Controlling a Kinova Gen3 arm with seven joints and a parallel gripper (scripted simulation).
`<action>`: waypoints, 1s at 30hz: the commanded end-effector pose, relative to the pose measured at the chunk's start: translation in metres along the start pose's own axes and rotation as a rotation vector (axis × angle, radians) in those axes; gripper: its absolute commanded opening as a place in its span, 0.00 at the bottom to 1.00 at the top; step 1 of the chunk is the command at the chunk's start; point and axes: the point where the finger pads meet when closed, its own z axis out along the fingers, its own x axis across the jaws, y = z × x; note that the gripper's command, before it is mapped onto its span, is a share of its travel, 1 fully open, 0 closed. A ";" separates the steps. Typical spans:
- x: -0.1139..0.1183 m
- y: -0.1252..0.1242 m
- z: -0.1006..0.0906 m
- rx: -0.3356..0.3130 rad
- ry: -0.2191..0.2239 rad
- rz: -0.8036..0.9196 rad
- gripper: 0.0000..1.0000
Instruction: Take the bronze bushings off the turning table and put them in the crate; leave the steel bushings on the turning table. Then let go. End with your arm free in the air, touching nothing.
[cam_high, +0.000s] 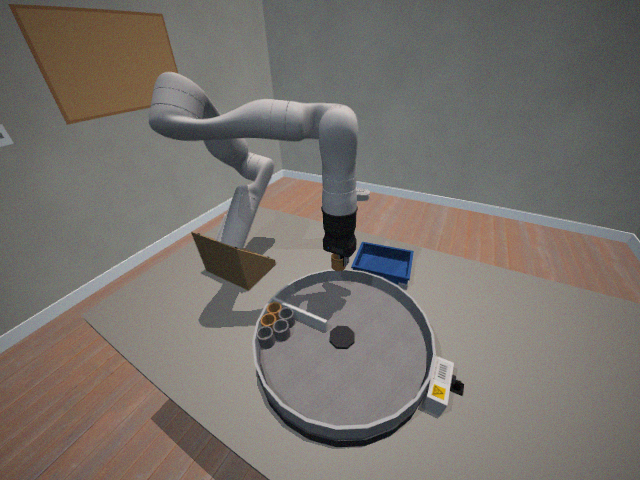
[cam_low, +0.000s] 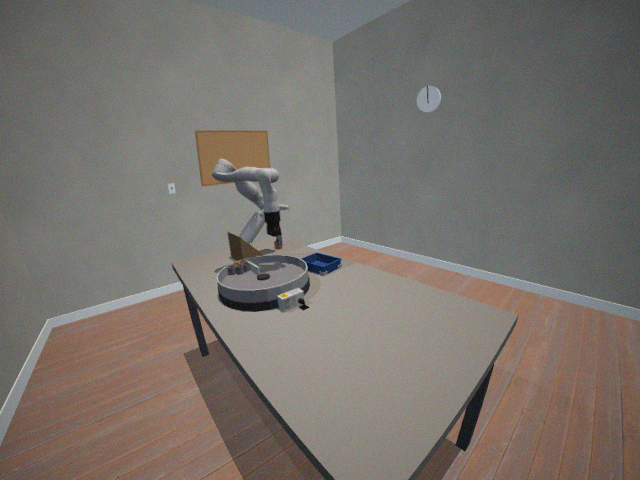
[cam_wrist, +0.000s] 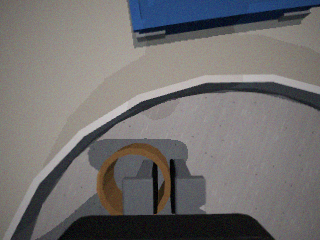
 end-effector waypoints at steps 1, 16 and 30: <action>0.000 -0.001 0.000 -0.004 -0.001 -0.004 0.00; 0.009 -0.056 0.000 -0.004 -0.001 -0.003 0.00; 0.018 -0.111 0.000 -0.003 0.000 -0.003 0.00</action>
